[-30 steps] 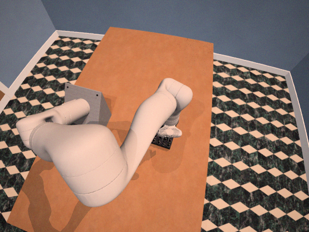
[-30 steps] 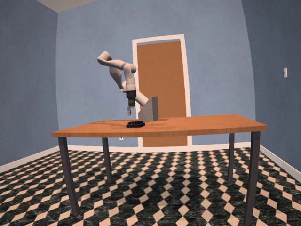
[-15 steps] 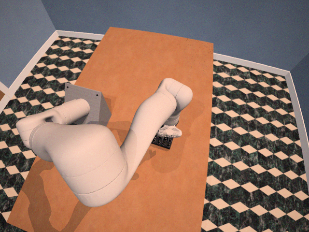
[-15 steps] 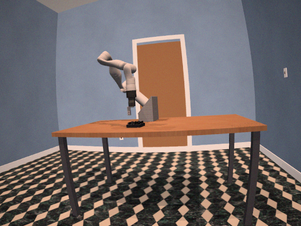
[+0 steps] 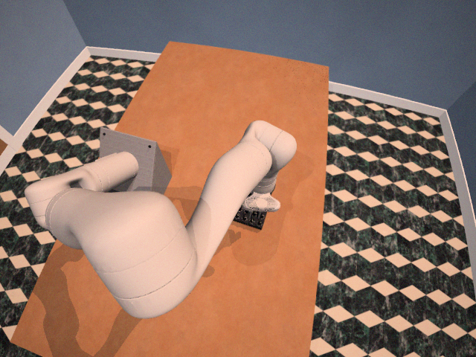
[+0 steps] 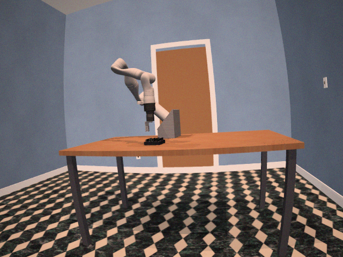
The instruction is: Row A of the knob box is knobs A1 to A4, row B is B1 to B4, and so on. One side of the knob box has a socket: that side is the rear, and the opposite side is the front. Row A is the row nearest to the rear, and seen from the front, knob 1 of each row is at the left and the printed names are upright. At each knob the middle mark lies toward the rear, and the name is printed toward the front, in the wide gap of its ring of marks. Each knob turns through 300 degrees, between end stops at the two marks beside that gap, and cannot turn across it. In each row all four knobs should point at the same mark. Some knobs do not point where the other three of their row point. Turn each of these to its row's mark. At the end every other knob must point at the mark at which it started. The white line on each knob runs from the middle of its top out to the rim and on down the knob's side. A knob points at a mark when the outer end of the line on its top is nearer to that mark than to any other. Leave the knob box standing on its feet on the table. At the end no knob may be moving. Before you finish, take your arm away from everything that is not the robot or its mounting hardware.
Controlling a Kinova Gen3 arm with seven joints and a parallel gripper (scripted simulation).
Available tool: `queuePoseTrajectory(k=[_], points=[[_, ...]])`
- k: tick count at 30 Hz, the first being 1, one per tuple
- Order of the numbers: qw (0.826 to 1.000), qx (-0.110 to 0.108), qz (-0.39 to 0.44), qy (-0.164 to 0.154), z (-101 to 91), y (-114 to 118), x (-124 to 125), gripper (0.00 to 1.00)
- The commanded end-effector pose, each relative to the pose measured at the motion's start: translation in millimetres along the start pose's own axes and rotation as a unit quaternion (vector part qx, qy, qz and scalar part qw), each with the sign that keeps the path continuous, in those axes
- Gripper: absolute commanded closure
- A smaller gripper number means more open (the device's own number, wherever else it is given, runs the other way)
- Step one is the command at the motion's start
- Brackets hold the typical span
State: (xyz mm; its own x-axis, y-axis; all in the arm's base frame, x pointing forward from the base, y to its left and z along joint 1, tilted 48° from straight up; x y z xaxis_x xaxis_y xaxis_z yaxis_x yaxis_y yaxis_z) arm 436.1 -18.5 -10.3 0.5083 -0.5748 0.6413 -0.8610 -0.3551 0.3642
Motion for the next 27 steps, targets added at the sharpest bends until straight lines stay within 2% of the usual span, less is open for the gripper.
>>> queuePoseTrajectory(k=[1, 27], points=[[1.000, 0.000, 0.000, 0.000, 0.6, 0, 0, 0.54], [1.000, 0.000, 0.000, 0.000, 25.6, 0, -1, 0.54]])
Point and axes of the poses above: the point where the finger pads meet when closed, its own z axis out along the fingers, its own y axis across the jaws, x = y × z, the point moved 2 cm from there along -z, back along the fingers, and after that the axes turned 14 degrees about -z, right-handed, at the moved point
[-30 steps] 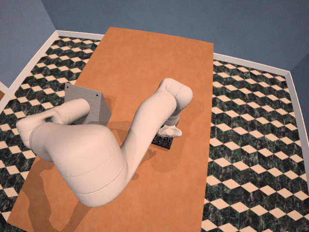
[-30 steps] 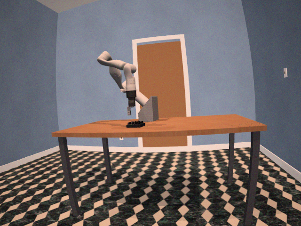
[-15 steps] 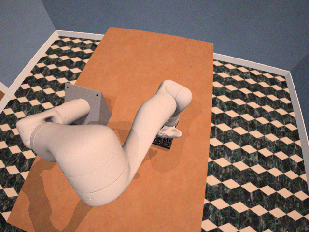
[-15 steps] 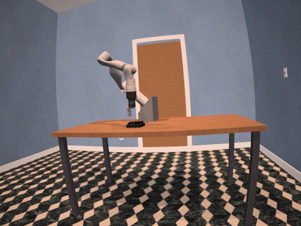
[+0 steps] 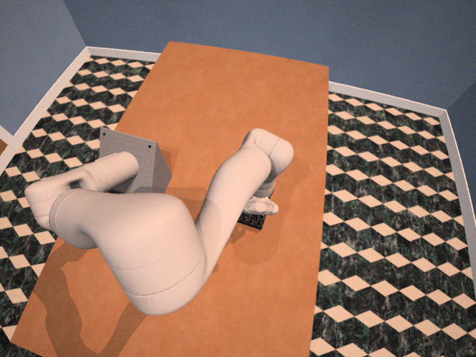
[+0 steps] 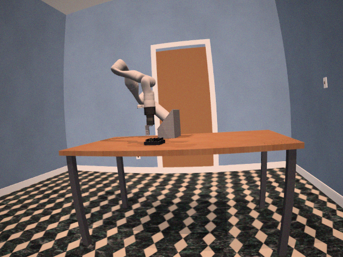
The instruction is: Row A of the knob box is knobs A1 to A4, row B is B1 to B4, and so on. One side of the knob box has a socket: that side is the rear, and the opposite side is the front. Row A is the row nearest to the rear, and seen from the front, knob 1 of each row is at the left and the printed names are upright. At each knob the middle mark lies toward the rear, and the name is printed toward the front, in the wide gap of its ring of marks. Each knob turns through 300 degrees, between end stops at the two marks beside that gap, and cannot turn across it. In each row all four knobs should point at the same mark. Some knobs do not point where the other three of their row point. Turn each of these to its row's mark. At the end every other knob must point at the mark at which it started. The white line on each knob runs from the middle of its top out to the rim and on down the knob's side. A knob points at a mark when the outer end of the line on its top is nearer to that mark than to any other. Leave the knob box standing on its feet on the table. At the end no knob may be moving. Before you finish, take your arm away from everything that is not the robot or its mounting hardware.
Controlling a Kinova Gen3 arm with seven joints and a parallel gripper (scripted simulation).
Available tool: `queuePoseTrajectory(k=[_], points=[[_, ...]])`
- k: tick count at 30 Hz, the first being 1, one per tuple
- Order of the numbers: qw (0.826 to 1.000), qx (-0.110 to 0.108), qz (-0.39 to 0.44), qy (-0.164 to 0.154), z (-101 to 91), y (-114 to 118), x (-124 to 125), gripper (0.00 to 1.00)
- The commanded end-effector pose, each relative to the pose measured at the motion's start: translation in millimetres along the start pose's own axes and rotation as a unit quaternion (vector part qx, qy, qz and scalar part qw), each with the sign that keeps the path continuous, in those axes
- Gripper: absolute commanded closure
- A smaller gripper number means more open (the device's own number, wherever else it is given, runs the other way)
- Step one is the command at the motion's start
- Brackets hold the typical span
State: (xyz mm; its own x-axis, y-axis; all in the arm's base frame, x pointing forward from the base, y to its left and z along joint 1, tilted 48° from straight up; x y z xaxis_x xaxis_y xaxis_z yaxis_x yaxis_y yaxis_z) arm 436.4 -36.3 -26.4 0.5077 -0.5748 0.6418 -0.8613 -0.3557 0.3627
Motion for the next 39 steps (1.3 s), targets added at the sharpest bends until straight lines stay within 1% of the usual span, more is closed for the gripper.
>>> queuePoseTrajectory(k=[1, 14, 39], points=[[1.000, 0.000, 0.000, 0.000, 2.9, 0, -1, 0.54], [1.000, 0.000, 0.000, 0.000, 15.9, 1, -1, 0.54], [1.000, 0.000, 0.000, 0.000, 18.5, 1, -1, 0.54]])
Point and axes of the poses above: the point where the finger pads meet when closed, its own z axis out along the fingers, its own y axis across the jaws, x = y × z, the point moved 2 cm from there along -z, back along the fingers, and after that the axes turned 14 degrees about -z, right-handed, at the moved point
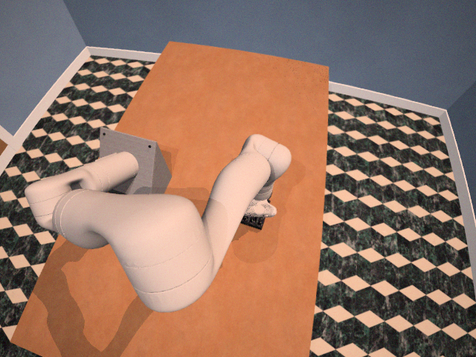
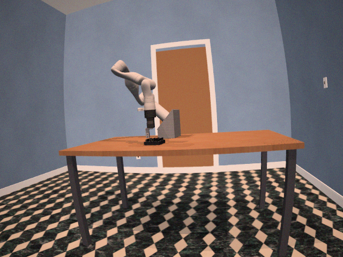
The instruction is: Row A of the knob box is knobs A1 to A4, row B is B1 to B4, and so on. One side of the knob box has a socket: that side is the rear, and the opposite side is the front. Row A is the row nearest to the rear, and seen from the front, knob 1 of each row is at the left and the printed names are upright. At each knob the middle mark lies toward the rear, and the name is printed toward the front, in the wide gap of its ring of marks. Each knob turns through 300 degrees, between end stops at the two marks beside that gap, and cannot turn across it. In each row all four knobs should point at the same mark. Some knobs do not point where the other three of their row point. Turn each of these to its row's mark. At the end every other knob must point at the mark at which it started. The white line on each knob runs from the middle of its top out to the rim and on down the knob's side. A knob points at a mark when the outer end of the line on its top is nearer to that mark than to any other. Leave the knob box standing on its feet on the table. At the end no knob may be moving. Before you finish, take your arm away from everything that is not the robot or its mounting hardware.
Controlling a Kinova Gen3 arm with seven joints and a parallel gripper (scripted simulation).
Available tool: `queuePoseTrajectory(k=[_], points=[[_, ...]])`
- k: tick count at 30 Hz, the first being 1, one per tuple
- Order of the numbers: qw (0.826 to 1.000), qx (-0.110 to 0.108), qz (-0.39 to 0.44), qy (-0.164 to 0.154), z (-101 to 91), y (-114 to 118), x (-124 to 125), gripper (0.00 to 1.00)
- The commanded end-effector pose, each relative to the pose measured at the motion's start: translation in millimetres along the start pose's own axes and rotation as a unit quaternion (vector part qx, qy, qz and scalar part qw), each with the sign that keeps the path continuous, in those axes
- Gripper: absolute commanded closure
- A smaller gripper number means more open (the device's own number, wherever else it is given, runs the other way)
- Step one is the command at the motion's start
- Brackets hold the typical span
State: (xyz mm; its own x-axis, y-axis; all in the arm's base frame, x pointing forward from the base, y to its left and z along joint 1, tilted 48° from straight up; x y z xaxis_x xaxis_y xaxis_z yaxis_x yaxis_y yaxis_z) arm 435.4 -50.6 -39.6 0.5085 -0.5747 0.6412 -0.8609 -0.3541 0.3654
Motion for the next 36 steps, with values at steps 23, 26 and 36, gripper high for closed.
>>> queuePoseTrajectory(k=[23, 26, 36], points=[[1.000, 0.001, 0.000, 0.000, -0.9, -0.6, -0.1, 0.54], [1.000, 0.001, 0.000, 0.000, -0.8, -0.6, -0.1, 0.54], [1.000, 0.001, 0.000, 0.000, 2.7, -0.7, -0.1, 0.54]])
Point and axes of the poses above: the point where the finger pads meet when closed, its own z axis out along the fingers, its own y axis across the jaws, x = y × z, the point moved 2 cm from there along -z, back along the fingers, and after that the axes turned 14 degrees about -z, right-handed, at the moved point
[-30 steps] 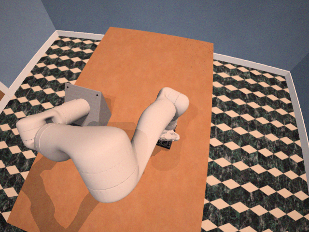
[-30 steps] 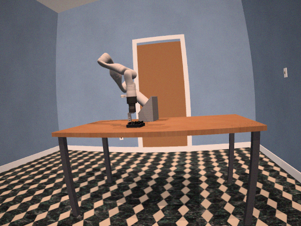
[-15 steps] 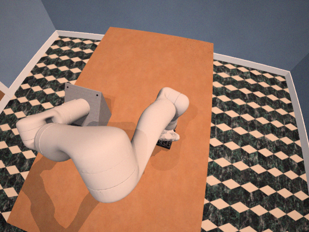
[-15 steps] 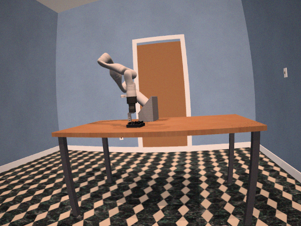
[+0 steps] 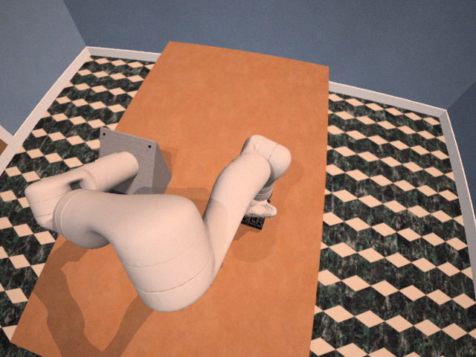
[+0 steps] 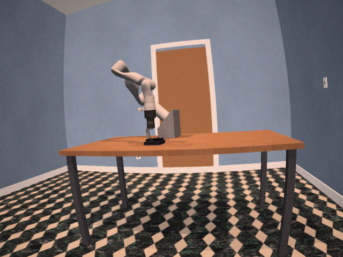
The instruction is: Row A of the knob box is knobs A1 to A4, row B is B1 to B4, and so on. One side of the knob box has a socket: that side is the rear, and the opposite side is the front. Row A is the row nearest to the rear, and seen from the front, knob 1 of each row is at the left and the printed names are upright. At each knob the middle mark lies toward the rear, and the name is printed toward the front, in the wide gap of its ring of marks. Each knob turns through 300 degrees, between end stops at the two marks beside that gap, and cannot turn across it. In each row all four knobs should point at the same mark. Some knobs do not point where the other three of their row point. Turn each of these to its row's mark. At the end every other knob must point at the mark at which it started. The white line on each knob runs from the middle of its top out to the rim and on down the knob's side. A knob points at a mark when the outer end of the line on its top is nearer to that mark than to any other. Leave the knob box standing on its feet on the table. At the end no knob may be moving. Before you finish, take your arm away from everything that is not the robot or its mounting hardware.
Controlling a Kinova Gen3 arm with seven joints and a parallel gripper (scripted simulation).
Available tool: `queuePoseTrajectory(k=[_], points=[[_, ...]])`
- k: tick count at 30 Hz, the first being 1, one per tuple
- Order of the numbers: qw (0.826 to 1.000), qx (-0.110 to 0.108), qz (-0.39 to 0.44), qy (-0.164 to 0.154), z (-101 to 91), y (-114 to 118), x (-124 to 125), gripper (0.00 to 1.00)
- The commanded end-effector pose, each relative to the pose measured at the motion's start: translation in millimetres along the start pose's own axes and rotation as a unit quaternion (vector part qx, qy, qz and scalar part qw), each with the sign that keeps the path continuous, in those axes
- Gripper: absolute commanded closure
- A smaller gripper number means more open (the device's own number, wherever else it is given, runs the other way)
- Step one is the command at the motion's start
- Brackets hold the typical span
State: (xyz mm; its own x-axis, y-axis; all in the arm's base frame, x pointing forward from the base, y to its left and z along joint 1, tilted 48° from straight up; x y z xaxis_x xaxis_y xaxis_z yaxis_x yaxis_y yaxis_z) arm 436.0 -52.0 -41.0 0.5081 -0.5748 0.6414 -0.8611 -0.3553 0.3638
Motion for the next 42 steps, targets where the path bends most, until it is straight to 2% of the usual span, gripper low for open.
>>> queuePoseTrajectory(k=[1, 16, 42], points=[[1.000, 0.000, 0.000, 0.000, 1.5, -0.1, -0.3, 0.54], [1.000, 0.000, 0.000, 0.000, 10.6, -0.1, -0.3, 0.54], [1.000, 0.000, 0.000, 0.000, 11.1, -0.1, -0.3, 0.54]])
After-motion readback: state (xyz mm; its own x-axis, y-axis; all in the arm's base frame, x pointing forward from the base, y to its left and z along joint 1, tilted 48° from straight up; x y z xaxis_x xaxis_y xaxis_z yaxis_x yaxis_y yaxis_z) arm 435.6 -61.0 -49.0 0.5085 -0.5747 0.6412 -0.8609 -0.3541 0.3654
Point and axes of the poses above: the point where the finger pads meet when closed, its own z axis out along the fingers, its own y axis across the jaws, x = y × z, the point moved 2 cm from there along -z, back along the fingers, and after that the axes turned 14 degrees about -z, right-handed, at the moved point
